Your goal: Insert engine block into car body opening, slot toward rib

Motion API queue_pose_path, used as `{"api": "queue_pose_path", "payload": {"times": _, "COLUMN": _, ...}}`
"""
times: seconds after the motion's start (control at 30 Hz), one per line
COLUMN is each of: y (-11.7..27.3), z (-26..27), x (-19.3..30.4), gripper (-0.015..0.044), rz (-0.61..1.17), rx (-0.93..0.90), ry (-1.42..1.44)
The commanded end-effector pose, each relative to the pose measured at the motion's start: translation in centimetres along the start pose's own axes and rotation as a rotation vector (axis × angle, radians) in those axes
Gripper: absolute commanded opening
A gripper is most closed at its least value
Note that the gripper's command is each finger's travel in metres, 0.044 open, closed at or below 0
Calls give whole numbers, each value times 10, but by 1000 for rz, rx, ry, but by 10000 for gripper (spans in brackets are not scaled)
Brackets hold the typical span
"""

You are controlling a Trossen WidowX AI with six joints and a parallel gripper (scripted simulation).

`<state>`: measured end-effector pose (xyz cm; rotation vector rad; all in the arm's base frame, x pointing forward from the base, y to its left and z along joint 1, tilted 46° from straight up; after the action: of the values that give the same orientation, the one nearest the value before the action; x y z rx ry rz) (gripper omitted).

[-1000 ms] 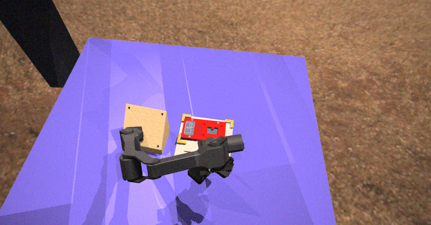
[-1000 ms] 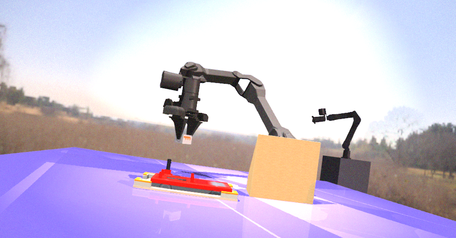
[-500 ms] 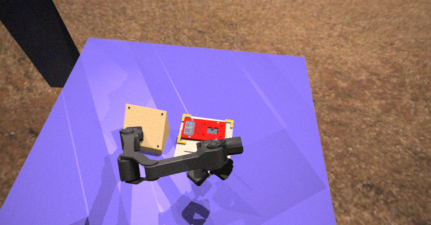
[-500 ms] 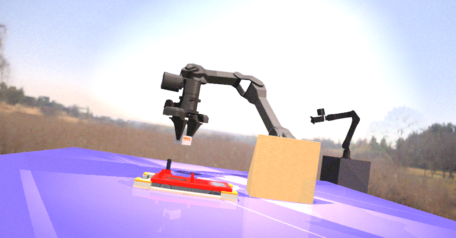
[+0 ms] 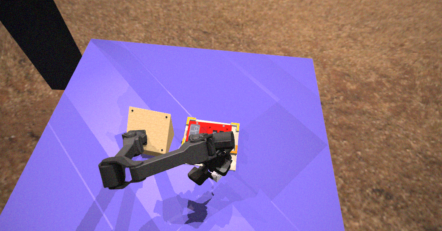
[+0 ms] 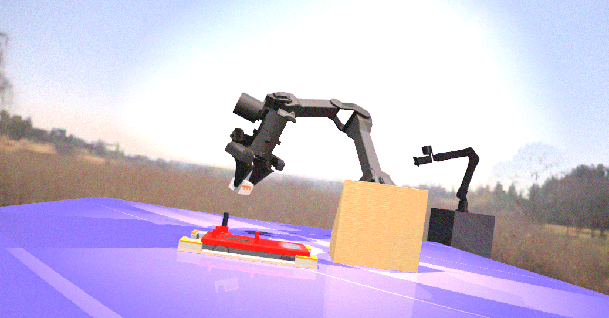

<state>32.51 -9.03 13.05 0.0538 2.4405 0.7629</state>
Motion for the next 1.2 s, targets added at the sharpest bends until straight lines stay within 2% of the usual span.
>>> {"api": "queue_pose_path", "payload": {"times": 0.0, "y": -1, "z": 2, "x": 4, "gripper": 0, "rz": -94, "rx": 12, "ry": 10}}
{"api": "queue_pose_path", "payload": {"times": 0.47, "y": -7, "z": 9, "x": 20, "gripper": 0, "rz": -480, "rx": 58, "ry": 15}}
{"api": "queue_pose_path", "payload": {"times": 1.17, "y": -12, "z": 5, "x": 28, "gripper": 0, "rz": -586, "rx": 88, "ry": 10}}
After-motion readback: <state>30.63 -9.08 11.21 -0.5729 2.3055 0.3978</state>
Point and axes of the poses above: the point midway between the two fingers, 35 mm back from their tips, its own y axis back along the fingers, its own z axis across the jaws, x = y × z, the point moved 1 cm from there along y, back along the fingers, and after that the axes turned 7 degrees about y, right-handed, at the moved point
